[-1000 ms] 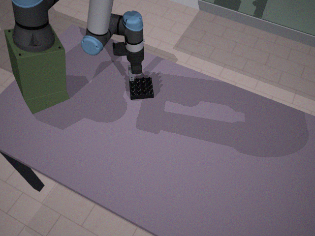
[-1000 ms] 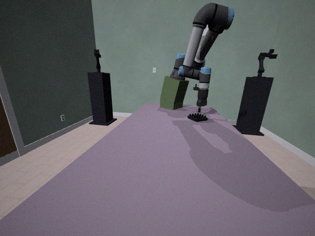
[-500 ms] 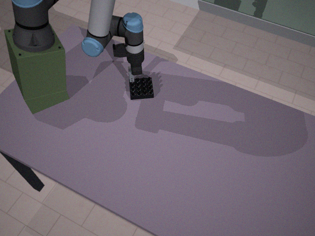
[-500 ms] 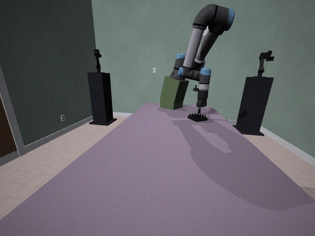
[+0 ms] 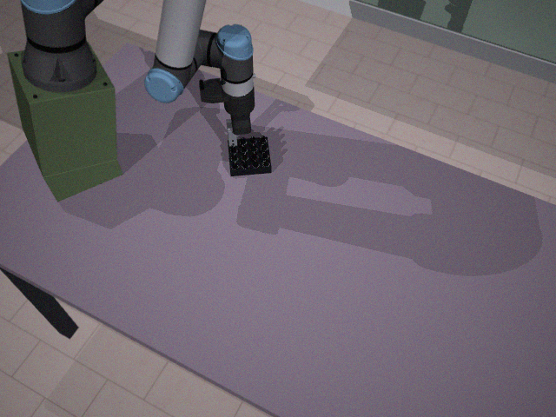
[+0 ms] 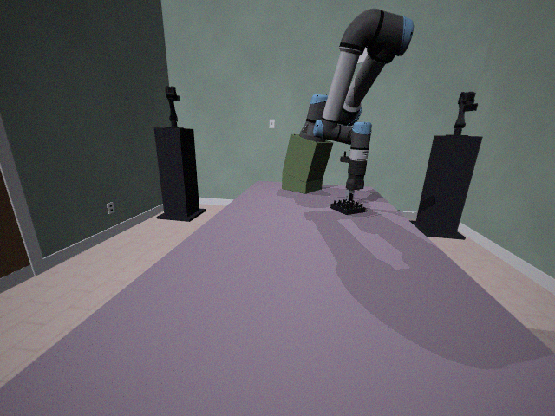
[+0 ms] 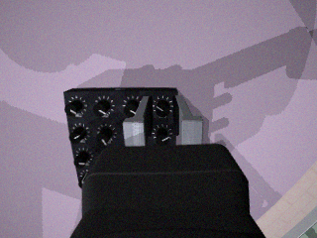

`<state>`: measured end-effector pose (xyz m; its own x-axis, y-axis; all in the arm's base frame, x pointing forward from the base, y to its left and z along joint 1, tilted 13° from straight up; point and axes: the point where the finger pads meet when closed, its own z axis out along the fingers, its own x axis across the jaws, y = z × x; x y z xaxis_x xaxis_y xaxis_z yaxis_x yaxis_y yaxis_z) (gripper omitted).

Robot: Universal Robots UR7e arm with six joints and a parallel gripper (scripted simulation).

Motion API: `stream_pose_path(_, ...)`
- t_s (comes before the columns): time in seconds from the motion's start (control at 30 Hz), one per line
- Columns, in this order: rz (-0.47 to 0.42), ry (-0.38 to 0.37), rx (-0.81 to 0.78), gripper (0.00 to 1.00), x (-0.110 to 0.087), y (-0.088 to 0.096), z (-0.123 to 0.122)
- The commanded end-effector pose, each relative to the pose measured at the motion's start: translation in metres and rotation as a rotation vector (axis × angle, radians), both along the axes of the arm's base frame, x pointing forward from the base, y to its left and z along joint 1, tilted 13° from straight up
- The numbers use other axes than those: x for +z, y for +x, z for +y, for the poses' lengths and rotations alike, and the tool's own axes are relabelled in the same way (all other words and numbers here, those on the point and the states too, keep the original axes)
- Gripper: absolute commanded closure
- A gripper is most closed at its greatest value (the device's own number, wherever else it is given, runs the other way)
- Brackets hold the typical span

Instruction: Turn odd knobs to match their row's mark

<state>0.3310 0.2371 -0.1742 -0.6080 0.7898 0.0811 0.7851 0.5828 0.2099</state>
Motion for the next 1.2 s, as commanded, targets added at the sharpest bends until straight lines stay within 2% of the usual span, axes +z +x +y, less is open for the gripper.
stream_pose_path(0.0, -0.001, 0.000, 0.000, 0.54, 0.0003, 0.0004, 0.0001)
stream_pose_path(1.03, -0.001, 0.000, 0.000, 0.54, 0.0003, 0.0004, 0.0001)
stream_pose_path(1.07, -0.001, 0.000, 0.000, 0.70, 0.0003, 0.0004, 0.0001)
stream_pose_path(1.17, -0.001, 0.000, 0.000, 0.70, 0.0003, 0.0004, 0.0001)
